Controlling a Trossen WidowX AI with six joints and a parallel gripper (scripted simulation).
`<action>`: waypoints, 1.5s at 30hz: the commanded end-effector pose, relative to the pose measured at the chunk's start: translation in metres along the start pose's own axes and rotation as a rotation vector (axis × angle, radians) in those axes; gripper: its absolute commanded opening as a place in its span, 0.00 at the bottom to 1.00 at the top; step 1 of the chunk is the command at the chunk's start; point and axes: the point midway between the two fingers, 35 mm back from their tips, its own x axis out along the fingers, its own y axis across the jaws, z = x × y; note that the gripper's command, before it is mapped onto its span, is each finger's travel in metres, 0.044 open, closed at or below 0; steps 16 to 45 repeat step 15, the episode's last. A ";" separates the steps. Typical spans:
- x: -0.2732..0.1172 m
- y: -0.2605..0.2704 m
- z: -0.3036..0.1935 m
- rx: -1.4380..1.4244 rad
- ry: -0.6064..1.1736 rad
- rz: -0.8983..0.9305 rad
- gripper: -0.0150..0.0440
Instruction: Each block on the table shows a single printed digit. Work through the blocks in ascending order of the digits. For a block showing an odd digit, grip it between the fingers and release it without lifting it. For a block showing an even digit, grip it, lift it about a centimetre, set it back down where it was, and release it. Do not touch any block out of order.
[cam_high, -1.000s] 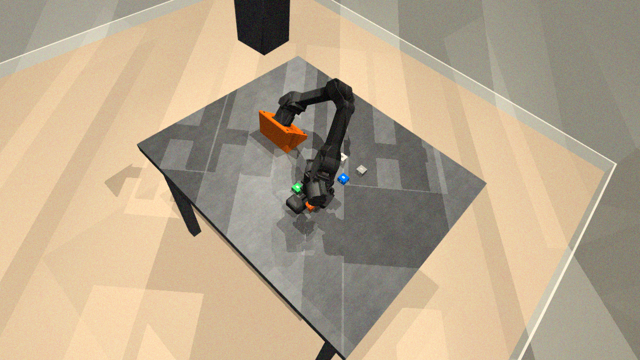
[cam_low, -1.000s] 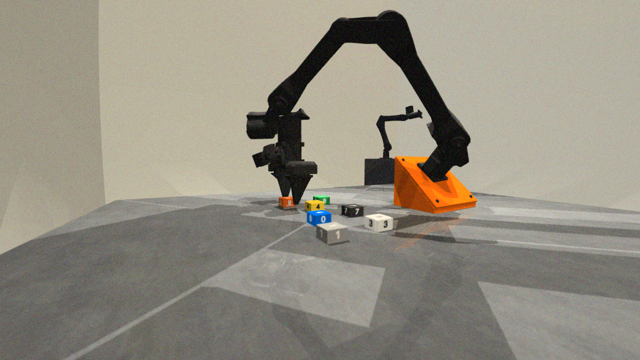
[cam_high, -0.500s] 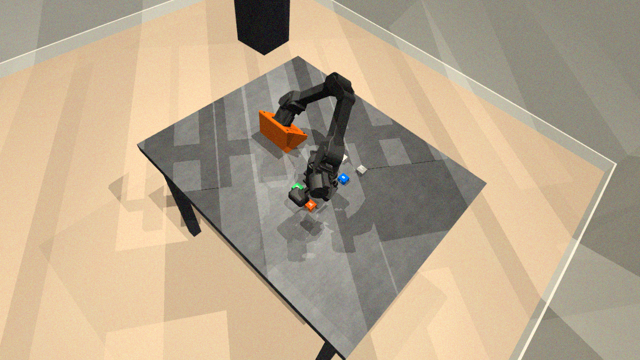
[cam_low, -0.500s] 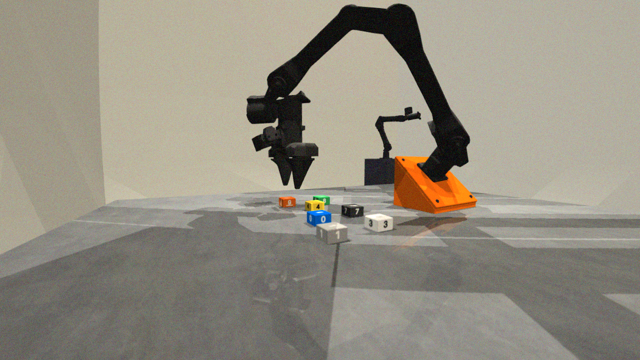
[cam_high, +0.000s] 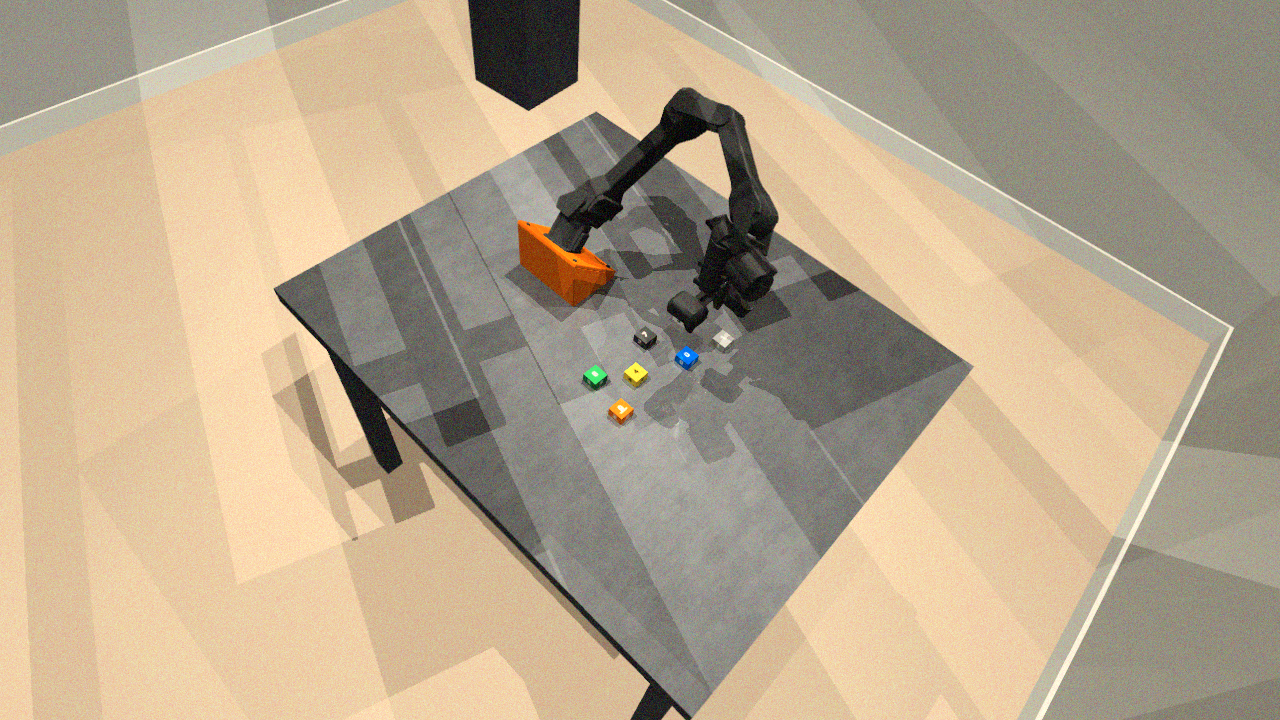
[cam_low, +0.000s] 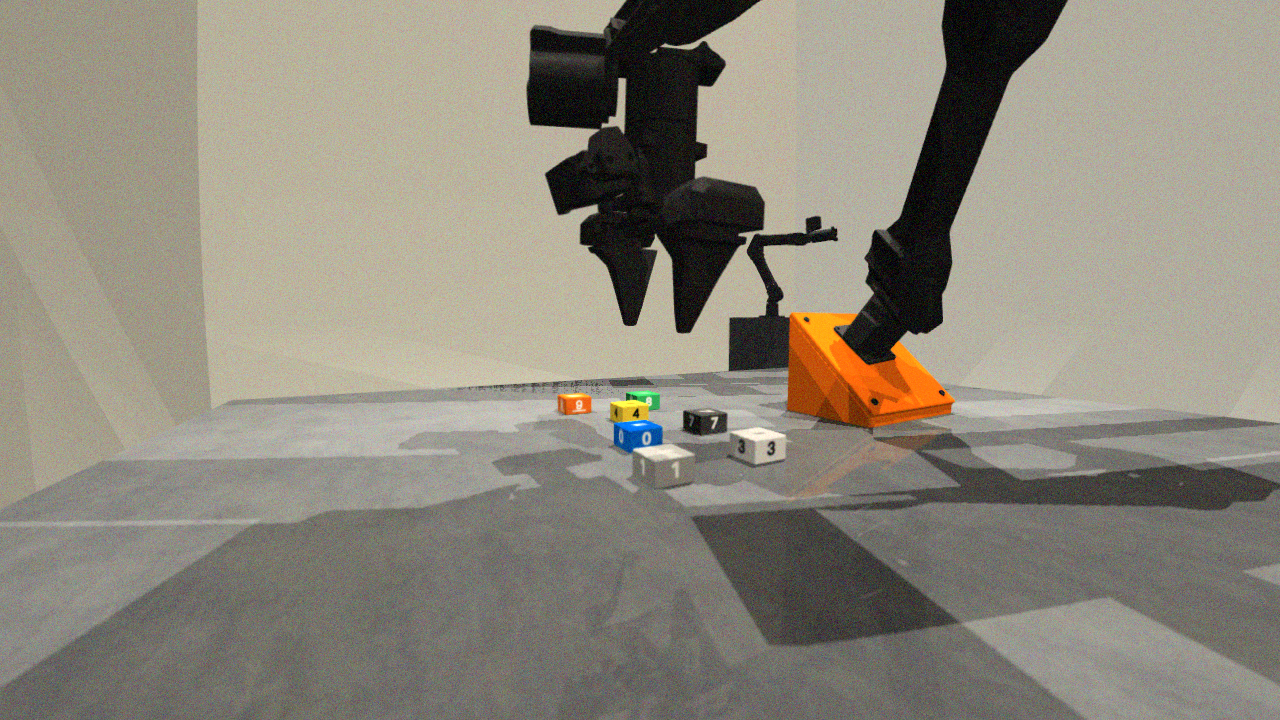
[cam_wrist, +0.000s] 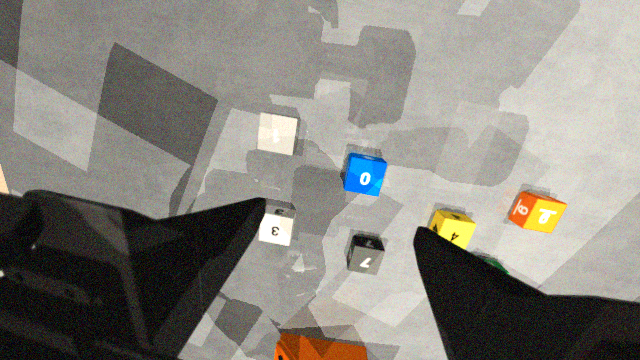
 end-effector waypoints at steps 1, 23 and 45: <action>-0.012 0.054 -0.018 0.017 -0.003 0.016 0.93; -0.030 0.153 -0.082 0.041 0.005 0.063 0.93; -0.030 0.153 -0.082 0.041 0.005 0.063 0.93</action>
